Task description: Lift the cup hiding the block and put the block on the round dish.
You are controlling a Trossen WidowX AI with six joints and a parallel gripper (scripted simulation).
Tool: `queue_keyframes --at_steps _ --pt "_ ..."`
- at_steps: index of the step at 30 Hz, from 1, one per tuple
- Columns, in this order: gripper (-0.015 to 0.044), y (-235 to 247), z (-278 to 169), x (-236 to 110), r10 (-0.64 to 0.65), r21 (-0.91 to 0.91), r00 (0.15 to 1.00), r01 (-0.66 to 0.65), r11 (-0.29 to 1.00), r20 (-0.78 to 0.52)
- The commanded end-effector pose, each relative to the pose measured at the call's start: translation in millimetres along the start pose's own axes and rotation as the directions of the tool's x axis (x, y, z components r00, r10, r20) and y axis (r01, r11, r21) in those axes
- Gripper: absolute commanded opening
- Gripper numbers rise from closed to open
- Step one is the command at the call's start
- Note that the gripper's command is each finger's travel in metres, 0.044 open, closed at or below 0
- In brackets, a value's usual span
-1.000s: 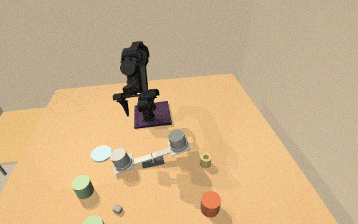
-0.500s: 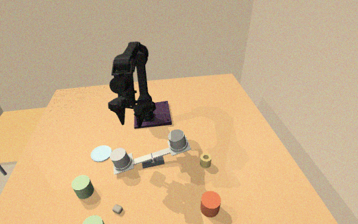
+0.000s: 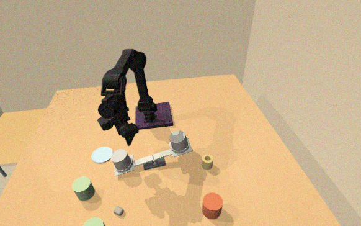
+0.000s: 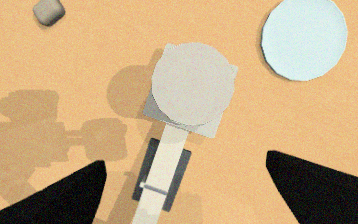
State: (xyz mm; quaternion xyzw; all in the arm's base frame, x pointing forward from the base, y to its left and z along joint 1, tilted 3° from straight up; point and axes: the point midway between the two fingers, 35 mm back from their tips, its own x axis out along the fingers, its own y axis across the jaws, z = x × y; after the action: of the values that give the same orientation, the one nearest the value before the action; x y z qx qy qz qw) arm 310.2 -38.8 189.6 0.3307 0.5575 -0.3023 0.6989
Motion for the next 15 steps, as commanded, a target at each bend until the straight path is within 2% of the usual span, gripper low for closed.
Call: queue_keyframes --at_steps 1,9,15 --pt "0.044 0 14 11 -0.045 0.12 0.999 0.048 0.992 -0.022" --pt "0.044 -1 32 38 -0.13 0.325 0.988 0.151 0.933 -0.085" --pt "0.044 -1 34 40 -0.136 0.341 0.987 0.159 0.927 -0.09"
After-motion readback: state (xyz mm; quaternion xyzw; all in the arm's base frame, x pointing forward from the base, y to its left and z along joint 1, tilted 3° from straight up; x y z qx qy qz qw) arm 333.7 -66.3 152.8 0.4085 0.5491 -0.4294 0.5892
